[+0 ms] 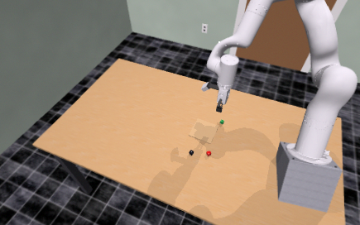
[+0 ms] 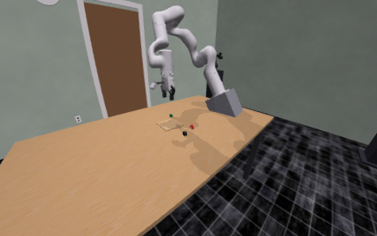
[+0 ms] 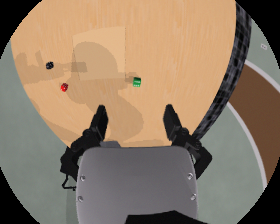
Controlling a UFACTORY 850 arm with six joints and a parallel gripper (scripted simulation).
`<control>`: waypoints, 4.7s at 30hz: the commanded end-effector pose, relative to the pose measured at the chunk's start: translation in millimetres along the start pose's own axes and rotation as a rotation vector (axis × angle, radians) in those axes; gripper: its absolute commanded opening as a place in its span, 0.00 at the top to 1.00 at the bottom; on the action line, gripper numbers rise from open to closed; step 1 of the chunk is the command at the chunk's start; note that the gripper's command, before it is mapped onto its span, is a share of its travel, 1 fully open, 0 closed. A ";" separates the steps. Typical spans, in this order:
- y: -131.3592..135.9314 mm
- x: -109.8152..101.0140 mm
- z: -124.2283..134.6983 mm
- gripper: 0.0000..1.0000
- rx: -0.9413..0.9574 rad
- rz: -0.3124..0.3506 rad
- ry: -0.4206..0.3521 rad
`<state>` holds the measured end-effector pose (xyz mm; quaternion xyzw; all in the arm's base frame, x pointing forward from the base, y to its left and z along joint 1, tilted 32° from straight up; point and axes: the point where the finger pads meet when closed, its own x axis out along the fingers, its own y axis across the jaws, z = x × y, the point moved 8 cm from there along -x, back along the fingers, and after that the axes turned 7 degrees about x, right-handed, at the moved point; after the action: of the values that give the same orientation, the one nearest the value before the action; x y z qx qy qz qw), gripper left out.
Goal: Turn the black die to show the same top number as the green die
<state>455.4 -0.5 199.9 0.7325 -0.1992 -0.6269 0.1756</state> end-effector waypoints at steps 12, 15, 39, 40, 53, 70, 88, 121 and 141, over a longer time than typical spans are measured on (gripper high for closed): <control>0.0 37.4 -0.6 0.00 0.001 0.000 0.001; -0.1 45.5 -0.6 0.00 0.001 0.000 0.001; -0.4 109.0 -0.6 0.00 0.001 0.000 0.001; -0.4 109.0 -0.6 0.00 0.001 0.000 0.001; -0.4 109.0 -0.6 0.00 0.001 0.000 0.001; -0.4 109.0 -0.6 0.00 0.001 0.000 0.001; -52.8 109.0 4.7 0.00 0.001 0.000 0.001; -240.0 109.0 23.9 0.00 0.001 0.000 0.001; -240.5 109.0 23.9 0.00 0.001 0.000 0.001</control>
<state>463.2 149.4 -18.7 0.7324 -0.1997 -0.6268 0.1757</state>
